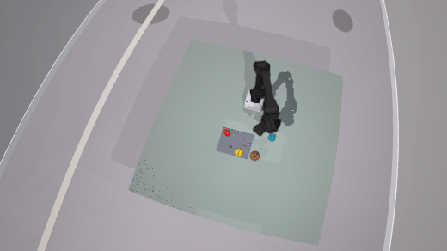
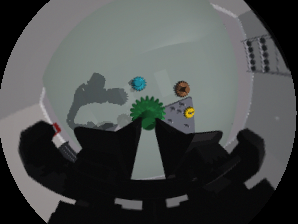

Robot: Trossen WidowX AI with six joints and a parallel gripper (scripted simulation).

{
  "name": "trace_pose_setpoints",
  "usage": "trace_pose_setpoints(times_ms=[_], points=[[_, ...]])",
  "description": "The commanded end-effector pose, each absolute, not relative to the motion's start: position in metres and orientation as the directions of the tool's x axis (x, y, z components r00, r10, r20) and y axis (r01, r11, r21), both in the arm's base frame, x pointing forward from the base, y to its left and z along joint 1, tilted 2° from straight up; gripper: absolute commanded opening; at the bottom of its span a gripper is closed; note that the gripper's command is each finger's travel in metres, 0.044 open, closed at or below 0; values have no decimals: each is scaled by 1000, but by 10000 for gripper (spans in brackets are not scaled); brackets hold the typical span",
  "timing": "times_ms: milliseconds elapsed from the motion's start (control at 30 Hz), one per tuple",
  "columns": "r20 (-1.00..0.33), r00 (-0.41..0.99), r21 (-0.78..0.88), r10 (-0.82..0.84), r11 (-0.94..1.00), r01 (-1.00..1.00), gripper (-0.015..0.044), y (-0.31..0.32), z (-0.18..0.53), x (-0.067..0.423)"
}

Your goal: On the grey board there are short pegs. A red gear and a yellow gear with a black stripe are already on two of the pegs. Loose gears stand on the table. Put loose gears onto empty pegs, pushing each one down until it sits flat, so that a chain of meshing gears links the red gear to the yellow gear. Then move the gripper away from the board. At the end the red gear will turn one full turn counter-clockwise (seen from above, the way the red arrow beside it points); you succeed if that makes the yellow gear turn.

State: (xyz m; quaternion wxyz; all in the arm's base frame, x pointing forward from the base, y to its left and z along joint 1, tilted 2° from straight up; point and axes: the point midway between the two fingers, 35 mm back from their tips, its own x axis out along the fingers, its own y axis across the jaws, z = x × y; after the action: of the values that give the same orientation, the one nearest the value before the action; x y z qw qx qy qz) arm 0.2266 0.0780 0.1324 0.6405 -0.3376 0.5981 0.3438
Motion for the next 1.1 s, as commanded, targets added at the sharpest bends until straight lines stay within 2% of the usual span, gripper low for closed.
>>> trace_pose_setpoints(times_ms=[0, 1067], points=[[-998, 45, -18, 37, 538, -843, 0, 76, 134, 227], [-998, 46, -22, 30, 539, -842, 0, 22, 105, 255]])
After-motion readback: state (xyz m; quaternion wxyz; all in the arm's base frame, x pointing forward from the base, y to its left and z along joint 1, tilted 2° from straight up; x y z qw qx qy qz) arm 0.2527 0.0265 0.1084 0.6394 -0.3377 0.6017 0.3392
